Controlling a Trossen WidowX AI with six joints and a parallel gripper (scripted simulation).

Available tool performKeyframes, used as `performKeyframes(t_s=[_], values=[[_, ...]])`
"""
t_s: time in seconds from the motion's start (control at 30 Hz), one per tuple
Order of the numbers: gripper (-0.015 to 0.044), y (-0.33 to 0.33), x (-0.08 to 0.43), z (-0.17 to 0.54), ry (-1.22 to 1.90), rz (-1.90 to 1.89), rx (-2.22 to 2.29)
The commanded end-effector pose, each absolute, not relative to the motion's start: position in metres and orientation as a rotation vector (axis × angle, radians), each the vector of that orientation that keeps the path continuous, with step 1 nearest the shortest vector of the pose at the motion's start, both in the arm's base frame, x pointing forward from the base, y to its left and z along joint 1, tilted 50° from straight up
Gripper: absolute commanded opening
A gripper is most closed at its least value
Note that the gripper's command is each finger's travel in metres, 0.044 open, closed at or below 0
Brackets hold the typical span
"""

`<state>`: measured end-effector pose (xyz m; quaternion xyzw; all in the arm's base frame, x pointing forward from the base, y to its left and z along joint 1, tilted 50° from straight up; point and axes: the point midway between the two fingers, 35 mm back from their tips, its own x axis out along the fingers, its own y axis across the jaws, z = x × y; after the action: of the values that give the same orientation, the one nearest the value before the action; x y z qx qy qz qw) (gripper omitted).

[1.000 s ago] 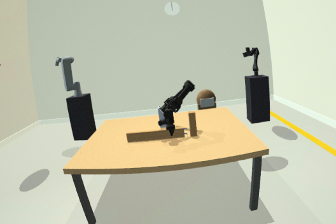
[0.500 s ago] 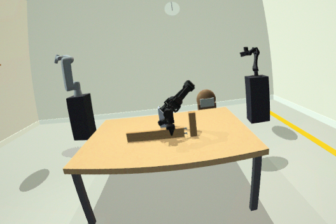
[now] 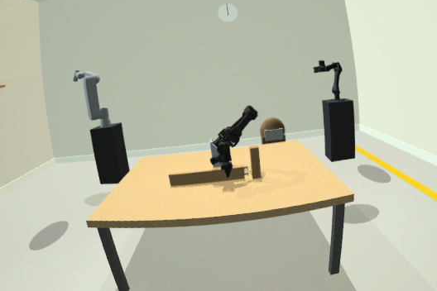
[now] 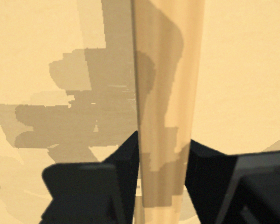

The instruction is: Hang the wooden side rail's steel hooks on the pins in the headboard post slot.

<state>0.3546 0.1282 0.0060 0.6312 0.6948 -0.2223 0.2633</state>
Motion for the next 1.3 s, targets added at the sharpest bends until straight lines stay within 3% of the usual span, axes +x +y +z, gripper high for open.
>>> performKeyframes(t_s=[0.0,1.27], values=[[0.0,0.1248,0.3572,0.0088,1.867,-0.591,1.712],[0.0,0.1199,0.3576,0.0129,1.867,-0.591,1.711]])
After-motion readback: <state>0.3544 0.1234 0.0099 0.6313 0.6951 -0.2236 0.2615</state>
